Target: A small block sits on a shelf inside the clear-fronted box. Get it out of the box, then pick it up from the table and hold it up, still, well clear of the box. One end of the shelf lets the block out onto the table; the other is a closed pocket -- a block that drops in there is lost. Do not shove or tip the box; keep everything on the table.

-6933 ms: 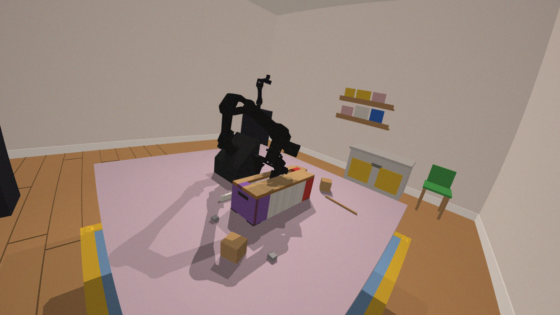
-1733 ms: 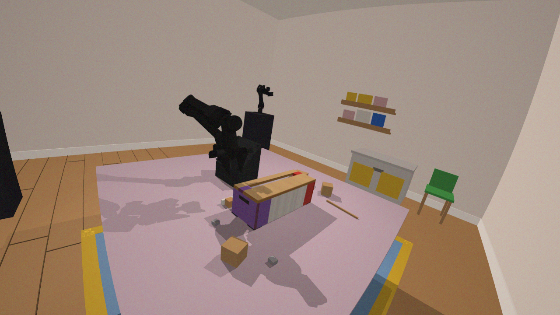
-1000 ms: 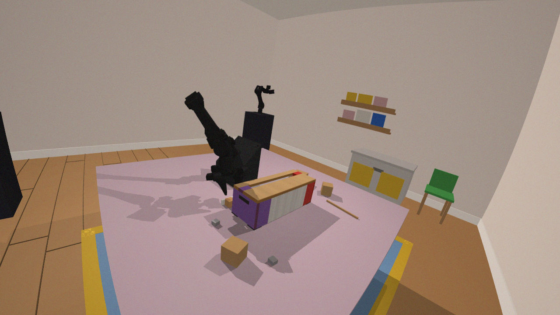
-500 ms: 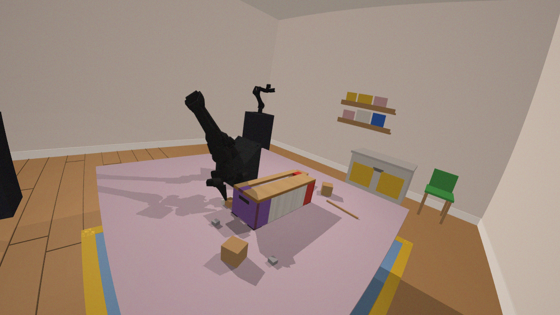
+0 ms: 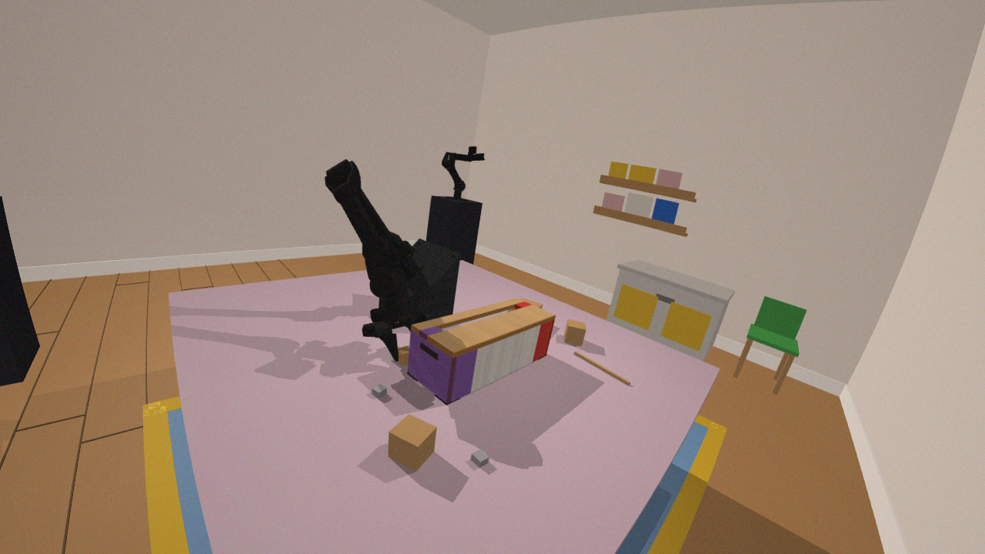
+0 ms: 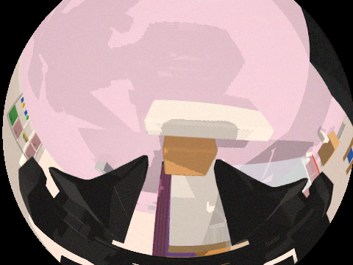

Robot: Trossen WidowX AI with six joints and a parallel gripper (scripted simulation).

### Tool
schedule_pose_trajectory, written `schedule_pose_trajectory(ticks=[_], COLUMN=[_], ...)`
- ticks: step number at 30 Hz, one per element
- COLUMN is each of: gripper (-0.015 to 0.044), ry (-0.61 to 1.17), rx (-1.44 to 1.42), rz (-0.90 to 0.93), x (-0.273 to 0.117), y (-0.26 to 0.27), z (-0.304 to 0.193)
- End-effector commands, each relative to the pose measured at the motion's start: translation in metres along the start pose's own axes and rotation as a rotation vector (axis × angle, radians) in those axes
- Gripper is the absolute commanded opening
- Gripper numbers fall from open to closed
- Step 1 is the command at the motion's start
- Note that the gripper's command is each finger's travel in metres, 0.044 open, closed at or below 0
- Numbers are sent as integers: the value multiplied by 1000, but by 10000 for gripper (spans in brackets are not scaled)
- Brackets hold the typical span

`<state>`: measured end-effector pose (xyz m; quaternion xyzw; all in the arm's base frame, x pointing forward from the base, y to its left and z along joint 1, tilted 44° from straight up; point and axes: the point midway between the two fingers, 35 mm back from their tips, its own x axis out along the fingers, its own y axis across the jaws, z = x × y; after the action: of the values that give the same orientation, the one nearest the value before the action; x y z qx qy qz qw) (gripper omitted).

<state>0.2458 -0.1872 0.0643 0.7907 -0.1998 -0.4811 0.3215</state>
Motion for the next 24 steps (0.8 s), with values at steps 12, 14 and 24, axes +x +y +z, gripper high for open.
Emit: schedule_pose_trajectory(ticks=[12, 14, 24], gripper=[101, 68, 0], ry=[-1, -1, -2], rx=[-5, -5, -1], rz=[-6, -6, -8], x=[9, 9, -14], y=[-2, -2, -2], z=[7, 7, -7])
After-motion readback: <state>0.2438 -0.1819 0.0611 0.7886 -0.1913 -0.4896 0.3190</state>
